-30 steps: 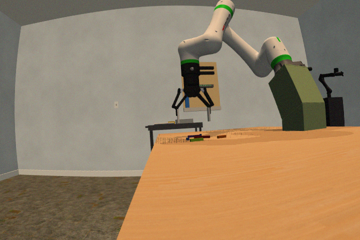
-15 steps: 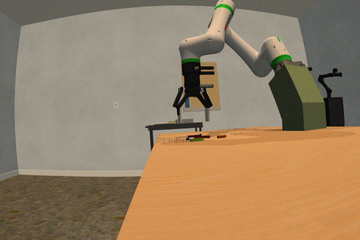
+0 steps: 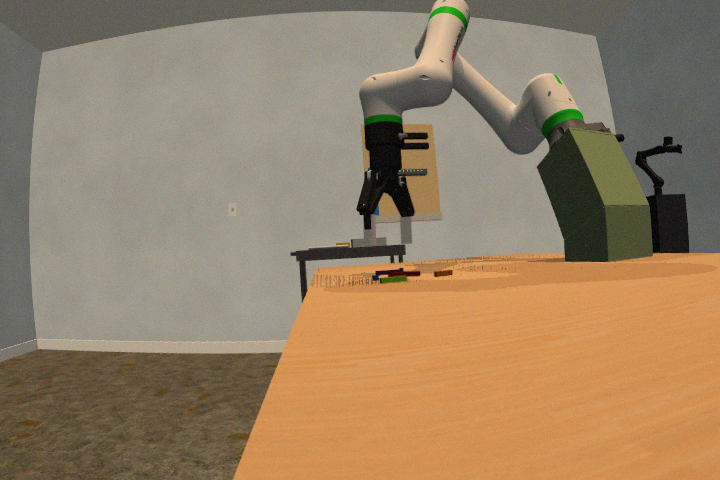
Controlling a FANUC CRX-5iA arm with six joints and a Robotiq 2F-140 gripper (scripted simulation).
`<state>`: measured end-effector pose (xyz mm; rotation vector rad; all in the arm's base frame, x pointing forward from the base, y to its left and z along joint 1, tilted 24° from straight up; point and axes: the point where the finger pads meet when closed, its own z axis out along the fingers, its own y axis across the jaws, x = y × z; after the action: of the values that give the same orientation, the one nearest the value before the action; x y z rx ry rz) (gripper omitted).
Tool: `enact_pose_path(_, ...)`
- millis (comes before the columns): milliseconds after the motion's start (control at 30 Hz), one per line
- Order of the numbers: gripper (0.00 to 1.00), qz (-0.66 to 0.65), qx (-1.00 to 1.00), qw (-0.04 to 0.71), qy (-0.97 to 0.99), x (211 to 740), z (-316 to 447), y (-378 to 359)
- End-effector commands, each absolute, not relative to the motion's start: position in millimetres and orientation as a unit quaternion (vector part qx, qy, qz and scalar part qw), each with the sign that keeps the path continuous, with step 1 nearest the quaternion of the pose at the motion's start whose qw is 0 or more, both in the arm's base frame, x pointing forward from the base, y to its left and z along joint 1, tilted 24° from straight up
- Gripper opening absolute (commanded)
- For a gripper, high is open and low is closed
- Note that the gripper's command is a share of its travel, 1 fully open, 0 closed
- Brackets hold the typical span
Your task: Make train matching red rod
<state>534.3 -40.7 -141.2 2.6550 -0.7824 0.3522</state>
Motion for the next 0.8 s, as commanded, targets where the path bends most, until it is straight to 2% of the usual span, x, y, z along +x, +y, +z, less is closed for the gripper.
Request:
enact_pose_path(0, 1.0, 0.102, 0.955, 0.18, -0.214, 534, -143, -37)
enact_pose_path(767, 1.0, 0.033, 0.969, 0.205, 0.134, 530, -153, -15)
